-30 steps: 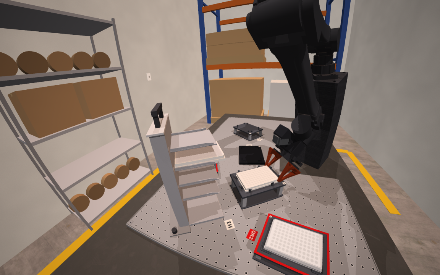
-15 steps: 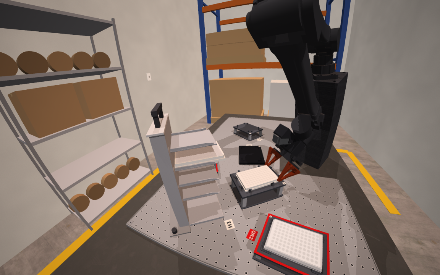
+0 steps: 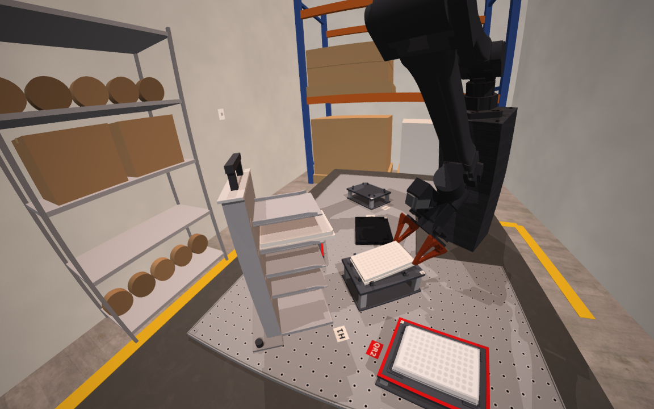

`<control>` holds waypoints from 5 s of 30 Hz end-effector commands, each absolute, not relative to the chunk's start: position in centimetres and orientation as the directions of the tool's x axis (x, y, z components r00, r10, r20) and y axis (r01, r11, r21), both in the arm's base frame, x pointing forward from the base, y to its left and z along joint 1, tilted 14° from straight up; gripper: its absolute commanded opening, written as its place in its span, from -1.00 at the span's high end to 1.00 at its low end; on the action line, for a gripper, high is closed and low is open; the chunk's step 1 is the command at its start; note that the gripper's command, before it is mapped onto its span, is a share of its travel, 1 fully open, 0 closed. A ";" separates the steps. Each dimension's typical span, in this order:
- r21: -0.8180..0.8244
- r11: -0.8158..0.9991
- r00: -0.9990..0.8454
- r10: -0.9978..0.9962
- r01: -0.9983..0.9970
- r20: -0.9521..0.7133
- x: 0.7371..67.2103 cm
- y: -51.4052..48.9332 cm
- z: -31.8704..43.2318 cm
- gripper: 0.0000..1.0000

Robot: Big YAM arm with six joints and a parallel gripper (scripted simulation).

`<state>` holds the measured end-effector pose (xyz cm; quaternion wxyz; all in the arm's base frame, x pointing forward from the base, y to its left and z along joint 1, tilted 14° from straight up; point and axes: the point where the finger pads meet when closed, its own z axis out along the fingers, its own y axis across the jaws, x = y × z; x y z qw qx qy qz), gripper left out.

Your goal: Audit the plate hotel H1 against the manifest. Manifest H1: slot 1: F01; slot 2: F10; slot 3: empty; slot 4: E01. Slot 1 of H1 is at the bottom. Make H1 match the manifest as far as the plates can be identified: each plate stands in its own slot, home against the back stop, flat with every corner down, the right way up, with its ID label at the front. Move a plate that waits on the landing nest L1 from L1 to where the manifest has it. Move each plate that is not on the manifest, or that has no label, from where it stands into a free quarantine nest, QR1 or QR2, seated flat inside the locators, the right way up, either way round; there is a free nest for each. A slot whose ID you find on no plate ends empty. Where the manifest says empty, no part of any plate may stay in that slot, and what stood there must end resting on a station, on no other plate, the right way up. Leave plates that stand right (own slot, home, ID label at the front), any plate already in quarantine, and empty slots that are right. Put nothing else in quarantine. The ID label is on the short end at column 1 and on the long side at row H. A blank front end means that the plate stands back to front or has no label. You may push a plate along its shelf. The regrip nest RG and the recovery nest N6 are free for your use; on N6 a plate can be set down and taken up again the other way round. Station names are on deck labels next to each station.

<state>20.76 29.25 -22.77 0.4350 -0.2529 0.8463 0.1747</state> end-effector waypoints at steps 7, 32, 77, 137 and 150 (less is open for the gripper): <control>0.059 0.816 -0.495 -0.290 -0.575 -0.819 20.3 28.0 -21.0 -0.72; 0.070 0.813 -0.495 -0.281 -0.579 -0.822 19.8 27.8 -18.4 -0.72; 0.089 0.814 -0.467 -0.236 -0.574 -0.852 23.5 30.8 -17.7 -0.72; 0.089 0.814 -0.465 -0.235 -0.574 -0.854 28.0 33.7 -16.5 -0.72; 0.086 0.815 -0.467 -0.239 -0.574 -0.851 28.8 34.2 -16.5 -0.72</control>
